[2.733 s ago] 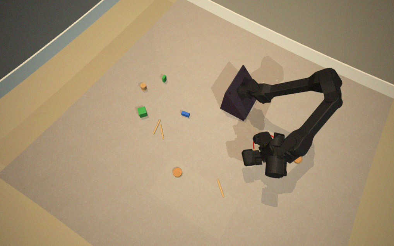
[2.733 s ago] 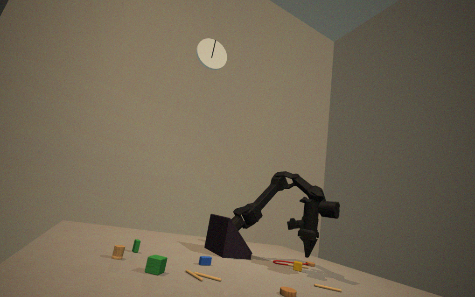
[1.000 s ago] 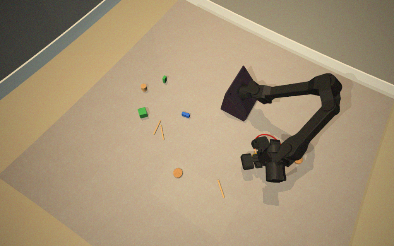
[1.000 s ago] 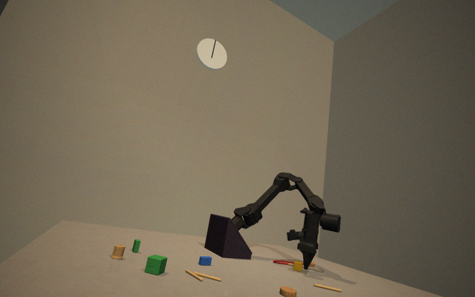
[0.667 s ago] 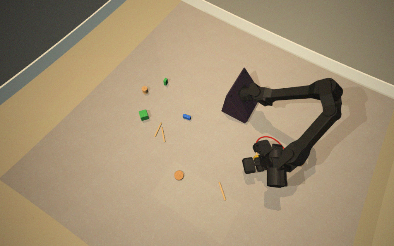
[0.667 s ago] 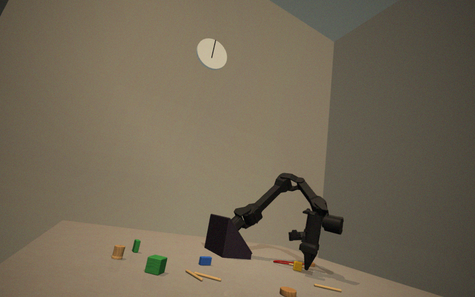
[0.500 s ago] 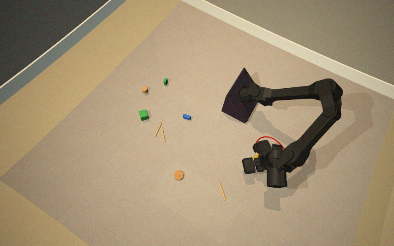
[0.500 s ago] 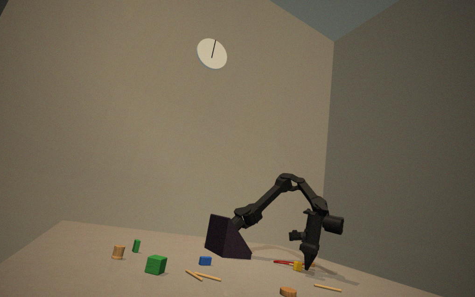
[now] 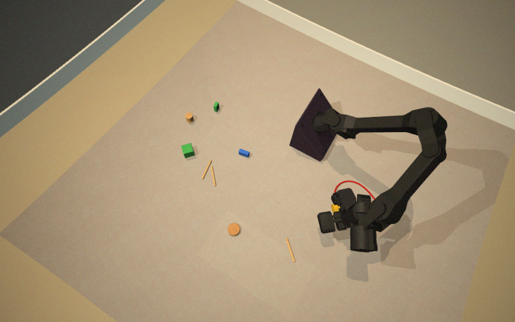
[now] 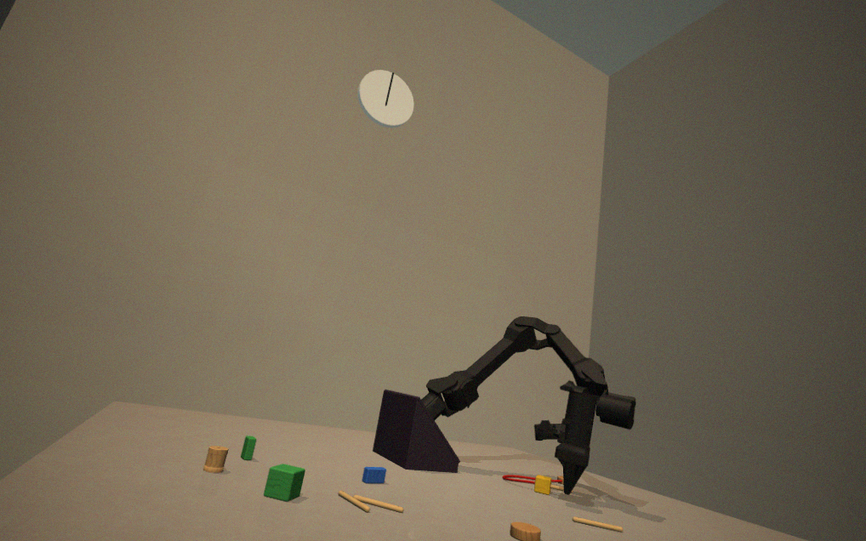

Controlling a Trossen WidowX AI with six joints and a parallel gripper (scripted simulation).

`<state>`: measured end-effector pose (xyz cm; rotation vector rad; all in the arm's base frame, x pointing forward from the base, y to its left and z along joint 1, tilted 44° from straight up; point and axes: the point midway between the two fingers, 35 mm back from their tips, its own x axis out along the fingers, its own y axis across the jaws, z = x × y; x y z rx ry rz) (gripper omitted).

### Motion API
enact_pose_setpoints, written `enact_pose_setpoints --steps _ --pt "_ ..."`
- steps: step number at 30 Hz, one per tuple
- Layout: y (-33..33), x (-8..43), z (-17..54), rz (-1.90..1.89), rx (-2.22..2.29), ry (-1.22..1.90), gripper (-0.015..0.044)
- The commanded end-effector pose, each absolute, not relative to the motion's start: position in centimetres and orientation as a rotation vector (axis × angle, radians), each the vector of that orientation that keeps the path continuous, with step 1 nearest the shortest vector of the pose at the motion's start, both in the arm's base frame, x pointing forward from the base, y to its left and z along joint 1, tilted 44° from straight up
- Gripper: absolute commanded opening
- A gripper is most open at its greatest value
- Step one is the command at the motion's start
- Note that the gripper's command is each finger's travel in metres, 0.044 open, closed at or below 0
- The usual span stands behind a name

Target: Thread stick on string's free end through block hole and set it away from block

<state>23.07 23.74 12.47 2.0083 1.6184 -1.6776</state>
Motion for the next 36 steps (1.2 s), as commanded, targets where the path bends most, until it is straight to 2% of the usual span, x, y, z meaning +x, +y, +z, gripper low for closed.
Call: enact_pose_setpoints --steps 1,36 --pt "24.1 23.5 12.6 -1.688 2.005 1.614 0.0" --pt "27.0 26.9 15.1 -1.688 2.006 1.622 0.0"
